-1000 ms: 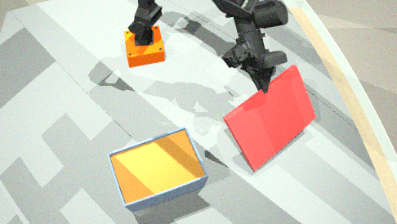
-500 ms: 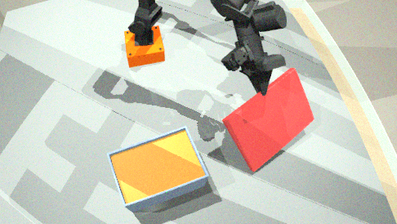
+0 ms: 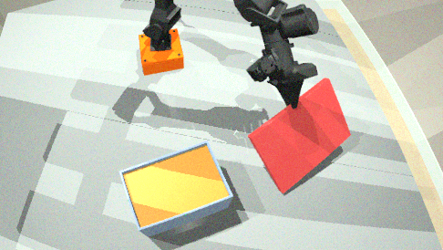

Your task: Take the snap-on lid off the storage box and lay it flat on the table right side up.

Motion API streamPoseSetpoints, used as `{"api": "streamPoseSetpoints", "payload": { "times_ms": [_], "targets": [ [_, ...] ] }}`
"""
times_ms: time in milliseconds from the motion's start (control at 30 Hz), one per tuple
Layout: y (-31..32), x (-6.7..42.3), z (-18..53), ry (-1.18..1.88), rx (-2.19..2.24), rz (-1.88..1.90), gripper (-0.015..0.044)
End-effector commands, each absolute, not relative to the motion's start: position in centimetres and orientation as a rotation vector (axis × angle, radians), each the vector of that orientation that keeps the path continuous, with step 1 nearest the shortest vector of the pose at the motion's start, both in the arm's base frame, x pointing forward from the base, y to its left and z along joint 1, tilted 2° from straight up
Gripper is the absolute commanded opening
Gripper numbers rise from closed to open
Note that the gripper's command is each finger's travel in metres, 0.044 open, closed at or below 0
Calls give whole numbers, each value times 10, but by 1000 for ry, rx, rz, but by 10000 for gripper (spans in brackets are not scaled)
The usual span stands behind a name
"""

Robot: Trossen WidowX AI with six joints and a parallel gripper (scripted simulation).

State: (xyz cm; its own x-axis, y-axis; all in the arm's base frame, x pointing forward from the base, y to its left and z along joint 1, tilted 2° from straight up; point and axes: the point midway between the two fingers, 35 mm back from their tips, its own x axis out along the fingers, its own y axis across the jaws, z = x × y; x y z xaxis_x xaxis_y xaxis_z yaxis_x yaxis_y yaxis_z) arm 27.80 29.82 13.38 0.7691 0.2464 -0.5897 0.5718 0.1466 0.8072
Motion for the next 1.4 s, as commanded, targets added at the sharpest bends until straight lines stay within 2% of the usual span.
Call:
{"api": "streamPoseSetpoints", "payload": {
  "times_ms": [0, 1367],
  "targets": [
    [298, 278, 130, 713, 1437, -266, 0],
    [299, 280, 97, 713, 1436, -266, 0]
  ]
}}
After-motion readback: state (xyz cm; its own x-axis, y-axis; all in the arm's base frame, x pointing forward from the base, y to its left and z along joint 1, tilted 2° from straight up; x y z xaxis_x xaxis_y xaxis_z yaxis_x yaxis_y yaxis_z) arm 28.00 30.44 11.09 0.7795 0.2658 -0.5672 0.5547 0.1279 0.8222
